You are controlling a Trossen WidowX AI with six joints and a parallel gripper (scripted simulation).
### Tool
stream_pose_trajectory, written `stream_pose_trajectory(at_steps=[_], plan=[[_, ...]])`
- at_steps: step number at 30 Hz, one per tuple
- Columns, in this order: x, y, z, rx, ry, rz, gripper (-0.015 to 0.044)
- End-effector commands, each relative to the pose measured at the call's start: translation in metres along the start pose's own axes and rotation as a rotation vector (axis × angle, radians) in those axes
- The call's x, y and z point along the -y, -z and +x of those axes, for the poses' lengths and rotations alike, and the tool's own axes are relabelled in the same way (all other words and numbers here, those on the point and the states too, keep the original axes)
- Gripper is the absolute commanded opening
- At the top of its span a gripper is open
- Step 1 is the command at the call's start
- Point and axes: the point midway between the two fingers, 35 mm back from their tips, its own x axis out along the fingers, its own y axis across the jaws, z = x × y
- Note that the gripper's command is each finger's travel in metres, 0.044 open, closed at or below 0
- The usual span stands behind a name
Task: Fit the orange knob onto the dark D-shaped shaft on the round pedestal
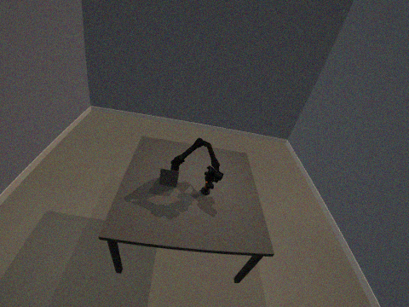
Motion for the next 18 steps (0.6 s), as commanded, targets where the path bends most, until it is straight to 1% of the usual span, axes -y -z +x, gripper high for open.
stream_pose_trajectory(at_steps=[1,18], plan=[[-0.0001,0.0003,0.0012,0.000,0.000,-0.004,0.0000],[-0.0013,0.0010,-0.0001,0.000,0.000,-0.004,0.0000]])
